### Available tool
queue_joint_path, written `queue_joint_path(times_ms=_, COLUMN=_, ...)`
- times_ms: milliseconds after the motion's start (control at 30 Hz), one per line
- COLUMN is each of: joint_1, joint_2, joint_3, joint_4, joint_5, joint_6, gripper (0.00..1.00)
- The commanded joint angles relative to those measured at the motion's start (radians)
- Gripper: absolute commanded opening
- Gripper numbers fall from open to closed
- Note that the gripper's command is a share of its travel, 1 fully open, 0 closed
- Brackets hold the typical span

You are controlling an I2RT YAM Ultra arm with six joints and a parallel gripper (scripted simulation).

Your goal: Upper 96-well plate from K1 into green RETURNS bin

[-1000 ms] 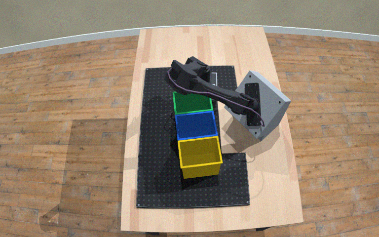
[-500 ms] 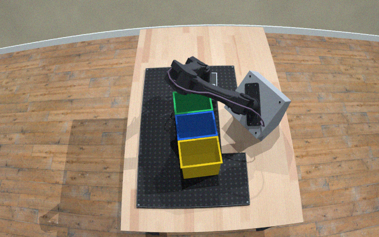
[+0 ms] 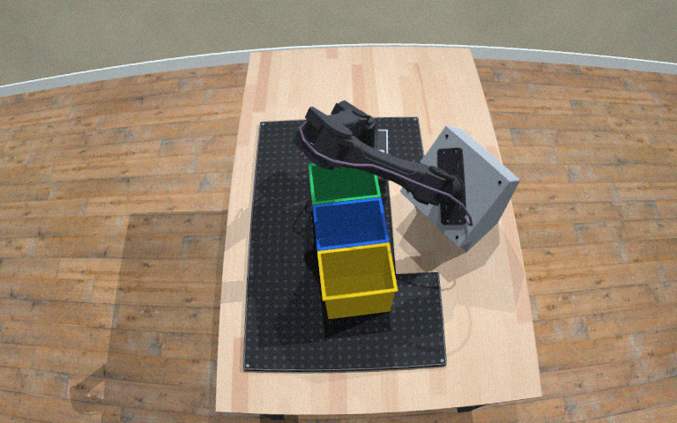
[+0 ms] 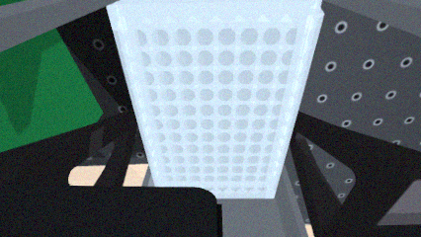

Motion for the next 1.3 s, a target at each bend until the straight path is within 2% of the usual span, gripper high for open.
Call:
queue_joint_path(times_ms=0, joint_1=-0.027, joint_2=-0.018, joint_3=-0.013, joint_4=0.024, joint_5=-0.015, joint_6=0.008, gripper=1.0)
queue_joint_path(times_ms=500, joint_1=-0.027, joint_2=-0.018, joint_3=-0.013, joint_4=0.024, joint_5=-0.015, joint_6=0.008, gripper=1.0)
queue_joint_path(times_ms=533, joint_1=-0.027, joint_2=-0.018, joint_3=-0.013, joint_4=0.024, joint_5=-0.015, joint_6=0.008, gripper=0.0)
queue_joint_path(times_ms=1267, joint_1=-0.017, joint_2=-0.01, joint_3=0.003, joint_4=0.012, joint_5=-0.006, joint_6=0.002, gripper=0.0)
